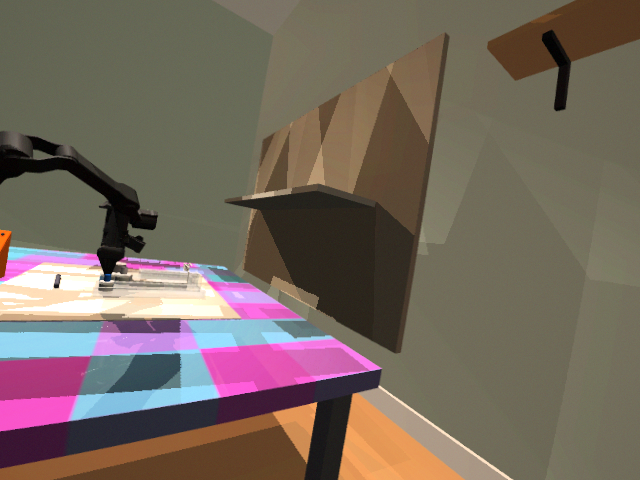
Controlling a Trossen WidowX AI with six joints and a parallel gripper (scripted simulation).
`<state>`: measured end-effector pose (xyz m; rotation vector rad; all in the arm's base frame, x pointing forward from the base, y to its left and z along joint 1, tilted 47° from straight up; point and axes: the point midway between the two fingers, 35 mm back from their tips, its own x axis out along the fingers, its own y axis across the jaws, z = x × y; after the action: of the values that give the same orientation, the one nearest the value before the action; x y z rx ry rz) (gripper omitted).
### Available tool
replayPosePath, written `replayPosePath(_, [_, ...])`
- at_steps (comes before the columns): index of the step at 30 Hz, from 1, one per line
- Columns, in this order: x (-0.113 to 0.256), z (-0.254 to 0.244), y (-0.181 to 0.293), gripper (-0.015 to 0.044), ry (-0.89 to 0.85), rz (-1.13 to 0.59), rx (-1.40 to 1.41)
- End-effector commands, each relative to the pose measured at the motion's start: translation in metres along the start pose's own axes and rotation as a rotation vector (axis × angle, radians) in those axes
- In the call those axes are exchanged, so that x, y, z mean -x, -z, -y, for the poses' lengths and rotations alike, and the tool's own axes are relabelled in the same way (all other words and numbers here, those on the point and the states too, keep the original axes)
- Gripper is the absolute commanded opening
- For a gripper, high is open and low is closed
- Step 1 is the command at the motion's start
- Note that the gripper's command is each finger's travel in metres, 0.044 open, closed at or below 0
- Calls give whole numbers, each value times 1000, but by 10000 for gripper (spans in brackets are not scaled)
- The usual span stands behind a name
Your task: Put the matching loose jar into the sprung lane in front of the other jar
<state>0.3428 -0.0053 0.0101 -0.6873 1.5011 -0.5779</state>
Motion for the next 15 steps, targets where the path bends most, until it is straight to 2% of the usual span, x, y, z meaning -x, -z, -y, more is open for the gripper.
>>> replayPosePath(1, [0, 0, 0, 236, 3, 1, -3])
replayPosePath(3, [0, 0, 0, 282, 3, 1, -3])
replayPosePath(15, [20, 0, 0, 282, 2, 1, -3])
